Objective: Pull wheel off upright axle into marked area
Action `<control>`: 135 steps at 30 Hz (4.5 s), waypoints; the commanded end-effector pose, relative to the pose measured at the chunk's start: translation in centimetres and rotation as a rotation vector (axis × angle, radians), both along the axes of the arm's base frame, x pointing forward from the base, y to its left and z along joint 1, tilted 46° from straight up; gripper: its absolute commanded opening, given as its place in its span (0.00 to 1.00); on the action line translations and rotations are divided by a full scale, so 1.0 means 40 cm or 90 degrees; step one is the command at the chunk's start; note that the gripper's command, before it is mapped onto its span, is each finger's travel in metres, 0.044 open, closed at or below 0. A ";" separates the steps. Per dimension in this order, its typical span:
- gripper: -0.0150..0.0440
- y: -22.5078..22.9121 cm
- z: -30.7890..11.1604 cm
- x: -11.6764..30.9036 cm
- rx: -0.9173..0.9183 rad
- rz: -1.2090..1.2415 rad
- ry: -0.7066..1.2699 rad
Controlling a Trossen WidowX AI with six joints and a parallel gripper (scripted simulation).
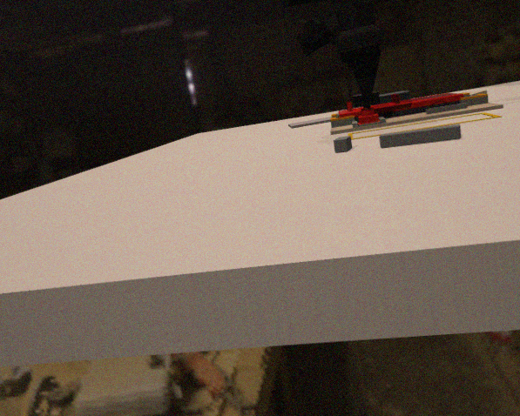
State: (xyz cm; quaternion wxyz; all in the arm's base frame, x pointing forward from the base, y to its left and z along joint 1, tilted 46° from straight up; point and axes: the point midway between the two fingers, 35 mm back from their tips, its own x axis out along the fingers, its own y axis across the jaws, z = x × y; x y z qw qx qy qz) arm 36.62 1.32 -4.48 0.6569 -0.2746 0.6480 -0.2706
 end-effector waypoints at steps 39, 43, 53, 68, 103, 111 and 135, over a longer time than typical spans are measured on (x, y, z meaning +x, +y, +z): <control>0.25 0.119 0.082 -0.025 -0.002 0.028 0.006; 0.25 0.162 0.046 -0.052 0.002 0.029 0.005; 0.25 0.258 -0.038 -0.132 0.005 0.028 0.003; 0.25 0.260 -0.107 -0.171 0.003 0.026 0.002; 0.76 0.160 -0.207 -0.163 0.003 0.023 0.002; 0.85 0.211 -0.149 -0.182 0.002 0.031 0.003; 1.00 0.229 -0.004 -0.378 0.003 0.026 0.005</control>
